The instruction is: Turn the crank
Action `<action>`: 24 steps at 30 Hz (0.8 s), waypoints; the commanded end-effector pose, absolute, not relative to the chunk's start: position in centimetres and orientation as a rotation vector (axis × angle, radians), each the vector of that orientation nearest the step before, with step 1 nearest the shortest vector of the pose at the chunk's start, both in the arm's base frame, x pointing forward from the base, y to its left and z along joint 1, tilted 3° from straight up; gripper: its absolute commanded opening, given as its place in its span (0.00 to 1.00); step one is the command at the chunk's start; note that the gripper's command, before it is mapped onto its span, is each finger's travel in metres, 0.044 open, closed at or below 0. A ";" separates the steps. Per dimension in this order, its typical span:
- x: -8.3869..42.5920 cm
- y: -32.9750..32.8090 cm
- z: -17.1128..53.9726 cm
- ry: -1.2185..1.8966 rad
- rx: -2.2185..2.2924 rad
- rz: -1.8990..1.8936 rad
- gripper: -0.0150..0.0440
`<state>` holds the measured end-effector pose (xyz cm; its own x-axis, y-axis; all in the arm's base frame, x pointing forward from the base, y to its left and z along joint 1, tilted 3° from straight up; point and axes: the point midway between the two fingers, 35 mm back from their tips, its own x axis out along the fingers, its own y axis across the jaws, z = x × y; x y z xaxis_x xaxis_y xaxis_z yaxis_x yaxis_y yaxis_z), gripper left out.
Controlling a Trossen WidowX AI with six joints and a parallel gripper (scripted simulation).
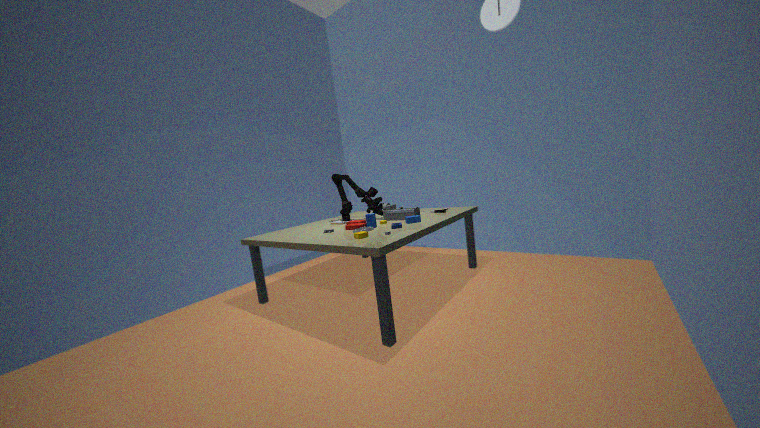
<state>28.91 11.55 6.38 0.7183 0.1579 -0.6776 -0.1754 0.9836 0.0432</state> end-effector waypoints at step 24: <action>28.5 13.4 7.1 0.752 -0.022 0.212 0.25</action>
